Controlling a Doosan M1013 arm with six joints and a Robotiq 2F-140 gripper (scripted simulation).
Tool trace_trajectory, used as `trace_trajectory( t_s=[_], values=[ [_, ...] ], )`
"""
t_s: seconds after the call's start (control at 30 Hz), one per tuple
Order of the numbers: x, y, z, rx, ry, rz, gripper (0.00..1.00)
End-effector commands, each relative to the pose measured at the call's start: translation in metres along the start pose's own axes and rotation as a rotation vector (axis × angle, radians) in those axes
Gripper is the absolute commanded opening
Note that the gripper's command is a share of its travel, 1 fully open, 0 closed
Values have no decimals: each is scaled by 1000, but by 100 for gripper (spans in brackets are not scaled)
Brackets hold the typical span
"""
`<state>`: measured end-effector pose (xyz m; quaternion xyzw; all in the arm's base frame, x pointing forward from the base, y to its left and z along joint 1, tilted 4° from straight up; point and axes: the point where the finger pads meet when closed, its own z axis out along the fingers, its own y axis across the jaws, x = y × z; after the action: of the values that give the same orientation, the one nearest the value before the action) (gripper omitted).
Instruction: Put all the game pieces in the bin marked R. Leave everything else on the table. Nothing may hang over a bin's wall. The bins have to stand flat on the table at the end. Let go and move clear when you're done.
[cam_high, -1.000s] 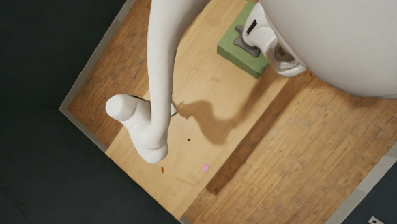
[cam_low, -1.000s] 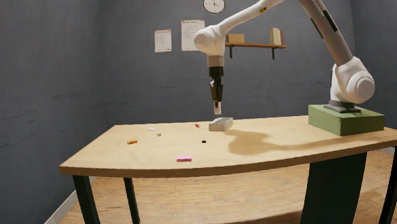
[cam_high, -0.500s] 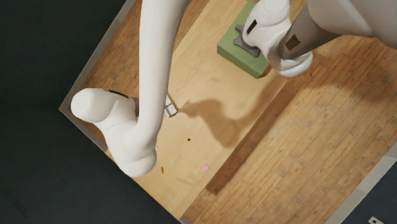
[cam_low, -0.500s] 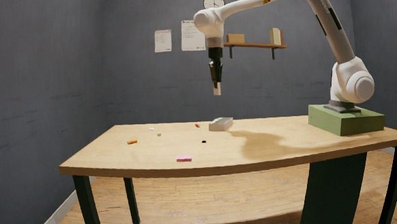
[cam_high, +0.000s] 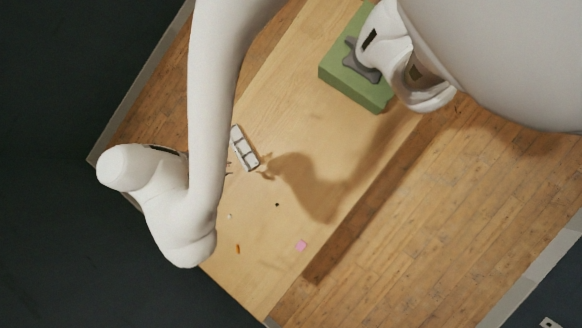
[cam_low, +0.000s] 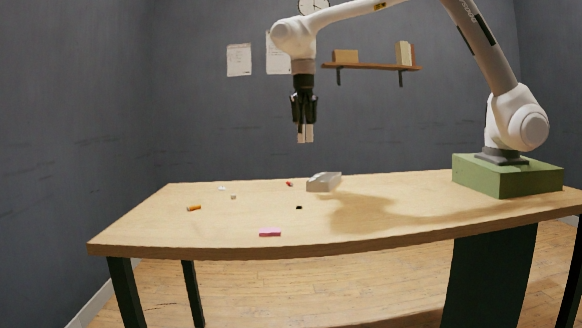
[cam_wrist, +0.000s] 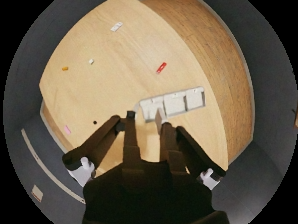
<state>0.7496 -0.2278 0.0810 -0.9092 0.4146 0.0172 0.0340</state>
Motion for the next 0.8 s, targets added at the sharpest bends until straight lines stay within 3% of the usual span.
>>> trace_trajectory(
  t_s=[0.0, 0.2, 0.3, 0.77],
  values=[
    [28, -19, 9, -5, 2, 157, 32],
    [68, -45, 24, -3, 3, 374, 32],
    [74, -49, 27, -8, 3, 458, 32],
    [167, -111, 61, -8, 3, 458, 32]
  ],
)
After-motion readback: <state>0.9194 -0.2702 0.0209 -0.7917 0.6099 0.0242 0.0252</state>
